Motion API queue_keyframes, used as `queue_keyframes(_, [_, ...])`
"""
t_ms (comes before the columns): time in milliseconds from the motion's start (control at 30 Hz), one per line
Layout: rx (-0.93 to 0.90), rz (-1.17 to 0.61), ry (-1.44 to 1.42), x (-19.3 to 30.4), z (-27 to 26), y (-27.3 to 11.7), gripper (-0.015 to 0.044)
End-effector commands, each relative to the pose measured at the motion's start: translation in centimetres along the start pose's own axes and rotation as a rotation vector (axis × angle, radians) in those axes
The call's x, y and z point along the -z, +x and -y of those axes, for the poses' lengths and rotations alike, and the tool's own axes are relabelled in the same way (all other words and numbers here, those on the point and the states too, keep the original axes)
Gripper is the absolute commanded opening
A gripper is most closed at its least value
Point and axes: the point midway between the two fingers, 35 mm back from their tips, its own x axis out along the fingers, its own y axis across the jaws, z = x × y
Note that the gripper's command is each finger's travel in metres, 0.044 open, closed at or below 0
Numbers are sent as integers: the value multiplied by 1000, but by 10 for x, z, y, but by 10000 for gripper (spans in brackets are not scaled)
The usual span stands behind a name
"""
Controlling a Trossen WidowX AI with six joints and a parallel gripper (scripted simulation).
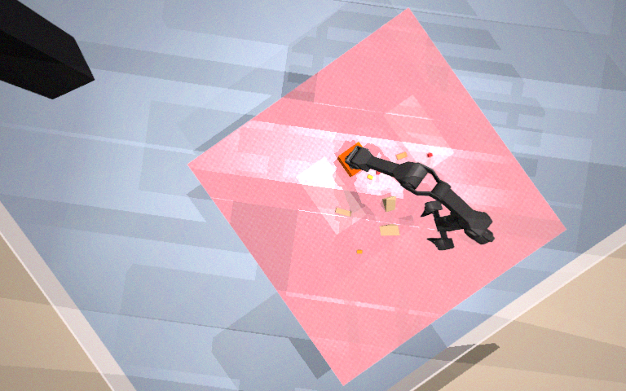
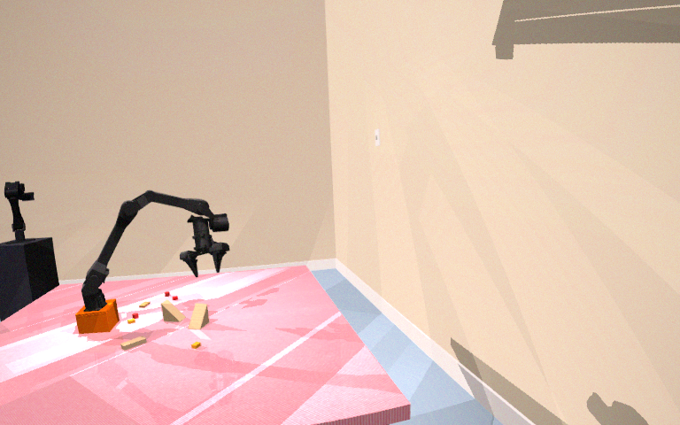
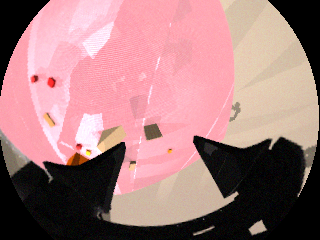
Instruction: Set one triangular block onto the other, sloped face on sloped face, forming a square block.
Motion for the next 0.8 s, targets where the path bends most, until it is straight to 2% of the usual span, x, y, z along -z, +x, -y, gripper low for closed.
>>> queue_keyframes(0, [-119,-90,-48,18,1,36,440])
queue_keyframes(100, [-196,-147,-90,32,0,58,440])
queue_keyframes(767, [-202,-151,-93,37,-1,86,440])
